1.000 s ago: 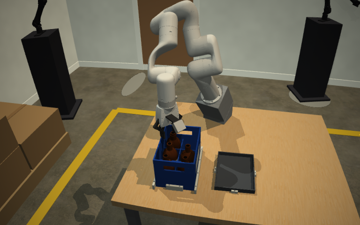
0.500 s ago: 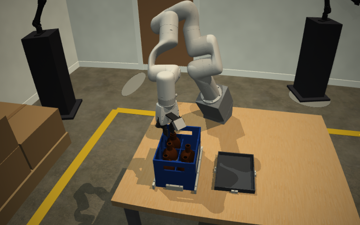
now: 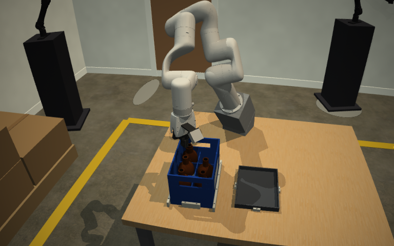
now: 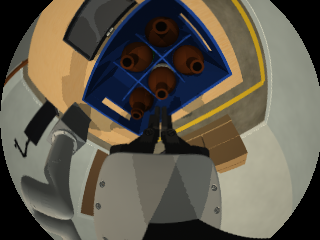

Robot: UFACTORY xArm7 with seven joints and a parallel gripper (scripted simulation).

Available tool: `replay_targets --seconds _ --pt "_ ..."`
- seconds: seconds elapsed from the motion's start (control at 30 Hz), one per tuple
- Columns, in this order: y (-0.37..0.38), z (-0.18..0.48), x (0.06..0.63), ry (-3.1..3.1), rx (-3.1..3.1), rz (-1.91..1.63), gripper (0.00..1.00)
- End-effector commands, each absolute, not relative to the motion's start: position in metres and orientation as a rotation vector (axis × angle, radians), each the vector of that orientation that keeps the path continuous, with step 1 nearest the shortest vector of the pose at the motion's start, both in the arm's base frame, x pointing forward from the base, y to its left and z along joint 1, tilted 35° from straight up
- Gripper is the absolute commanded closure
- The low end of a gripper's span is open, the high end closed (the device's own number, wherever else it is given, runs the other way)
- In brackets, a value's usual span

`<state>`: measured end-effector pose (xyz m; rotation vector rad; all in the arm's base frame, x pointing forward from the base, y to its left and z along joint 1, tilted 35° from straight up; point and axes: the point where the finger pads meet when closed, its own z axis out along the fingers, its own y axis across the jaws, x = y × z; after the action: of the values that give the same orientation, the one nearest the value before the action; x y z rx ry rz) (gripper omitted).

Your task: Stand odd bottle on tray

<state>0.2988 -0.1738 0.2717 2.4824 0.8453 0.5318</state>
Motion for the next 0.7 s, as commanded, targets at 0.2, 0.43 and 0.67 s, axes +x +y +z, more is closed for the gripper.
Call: replay_targets --seconds 0.2,0.43,0.67 --pt "-0.174 0.273 0.299 0.844 2.48 0.534 1.0" --pt "-0.174 0.273 0.299 0.844 2.48 0.534 1.0" --pt "-0.112 0.26 0.314 0.847 2.48 0.537 1.0"
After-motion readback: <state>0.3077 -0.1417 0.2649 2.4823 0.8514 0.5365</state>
